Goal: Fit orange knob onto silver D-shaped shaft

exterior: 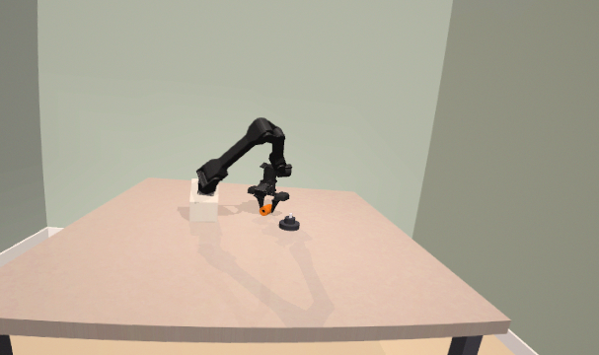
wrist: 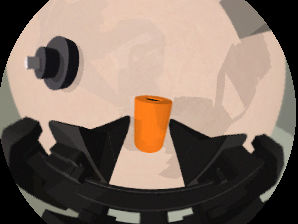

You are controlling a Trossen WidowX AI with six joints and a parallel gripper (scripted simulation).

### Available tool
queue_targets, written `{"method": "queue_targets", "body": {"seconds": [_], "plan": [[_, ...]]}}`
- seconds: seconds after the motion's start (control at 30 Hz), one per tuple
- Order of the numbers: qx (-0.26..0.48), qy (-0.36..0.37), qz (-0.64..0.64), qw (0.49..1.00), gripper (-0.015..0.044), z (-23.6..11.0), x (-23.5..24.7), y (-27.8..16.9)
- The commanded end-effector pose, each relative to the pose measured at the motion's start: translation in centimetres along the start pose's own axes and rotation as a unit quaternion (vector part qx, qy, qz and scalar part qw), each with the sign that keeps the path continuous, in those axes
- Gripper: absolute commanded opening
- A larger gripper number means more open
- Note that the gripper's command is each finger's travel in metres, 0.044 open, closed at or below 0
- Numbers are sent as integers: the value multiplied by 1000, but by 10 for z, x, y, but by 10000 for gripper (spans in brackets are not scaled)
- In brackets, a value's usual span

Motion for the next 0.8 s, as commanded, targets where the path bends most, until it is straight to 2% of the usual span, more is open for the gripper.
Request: {"method": "queue_targets", "body": {"seconds": [0.0, 0.27, 0.5, 0.77], "plan": [[0, 0, 1, 1000, 260, 0, 0, 0], [0, 0, 1, 1000, 260, 0, 0, 0], [0, 0, 1, 1000, 440, 0, 0, 0], [0, 0, 1, 1000, 440, 0, 0, 0]]}}
Point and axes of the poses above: the point midway between the two fingers, 35 mm back from their tips, its own z axis out along the fingers, its own x axis across the jaws, y = z × x, the point moved 6 cm from there along -z, back along the fingers, and after that the axes turned 13 degrees about -z, right-handed, at the moved point
